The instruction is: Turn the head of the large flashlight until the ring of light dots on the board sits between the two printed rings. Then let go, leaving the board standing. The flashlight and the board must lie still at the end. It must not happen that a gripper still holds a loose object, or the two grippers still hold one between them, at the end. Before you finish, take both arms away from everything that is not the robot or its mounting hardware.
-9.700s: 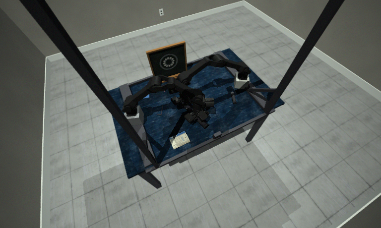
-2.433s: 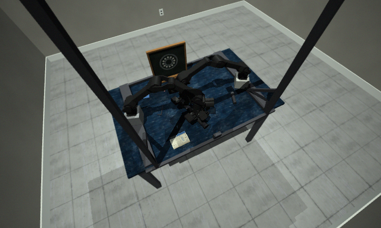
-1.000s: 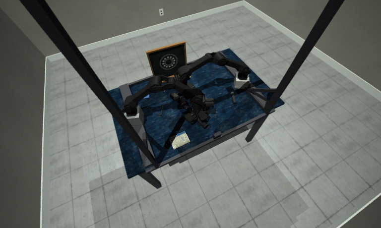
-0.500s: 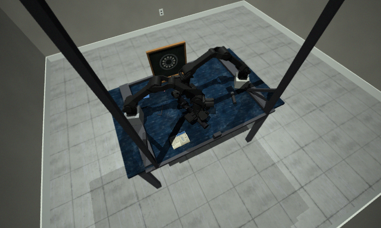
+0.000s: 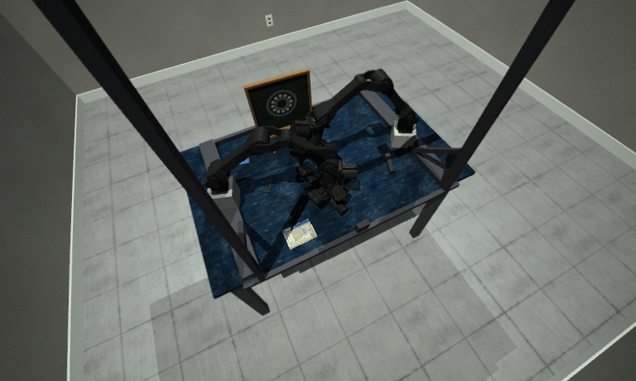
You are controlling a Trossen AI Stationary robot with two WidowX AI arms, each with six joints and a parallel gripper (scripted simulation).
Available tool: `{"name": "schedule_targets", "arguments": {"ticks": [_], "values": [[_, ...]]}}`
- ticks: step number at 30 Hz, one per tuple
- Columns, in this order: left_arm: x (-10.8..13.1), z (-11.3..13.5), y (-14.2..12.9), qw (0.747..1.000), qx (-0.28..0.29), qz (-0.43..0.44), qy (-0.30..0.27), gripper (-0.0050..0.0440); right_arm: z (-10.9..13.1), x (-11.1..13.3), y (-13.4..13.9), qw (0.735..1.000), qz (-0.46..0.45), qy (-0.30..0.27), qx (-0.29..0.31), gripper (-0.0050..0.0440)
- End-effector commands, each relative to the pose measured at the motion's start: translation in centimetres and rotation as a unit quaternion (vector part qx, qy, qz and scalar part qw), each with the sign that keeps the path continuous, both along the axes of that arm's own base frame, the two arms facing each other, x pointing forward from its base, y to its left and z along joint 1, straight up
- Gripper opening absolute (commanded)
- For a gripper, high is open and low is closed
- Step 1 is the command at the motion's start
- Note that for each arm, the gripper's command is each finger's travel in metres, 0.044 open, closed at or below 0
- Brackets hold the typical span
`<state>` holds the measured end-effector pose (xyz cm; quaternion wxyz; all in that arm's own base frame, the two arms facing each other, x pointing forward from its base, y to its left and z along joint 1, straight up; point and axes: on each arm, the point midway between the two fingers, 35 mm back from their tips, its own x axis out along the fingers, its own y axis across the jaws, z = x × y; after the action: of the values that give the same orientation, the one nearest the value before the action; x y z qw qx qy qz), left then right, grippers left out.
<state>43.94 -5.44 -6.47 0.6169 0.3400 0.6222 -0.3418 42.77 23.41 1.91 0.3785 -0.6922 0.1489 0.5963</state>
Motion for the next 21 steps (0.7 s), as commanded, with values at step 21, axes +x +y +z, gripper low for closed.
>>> {"name": "schedule_targets", "arguments": {"ticks": [21], "values": [[0.7, 1.5, -0.1, 1.000, -0.003, 0.005, -0.017, 0.0130, 0.0, 0.2, 0.3, 1.000, 0.002, -0.009, 0.005, 0.0337]]}}
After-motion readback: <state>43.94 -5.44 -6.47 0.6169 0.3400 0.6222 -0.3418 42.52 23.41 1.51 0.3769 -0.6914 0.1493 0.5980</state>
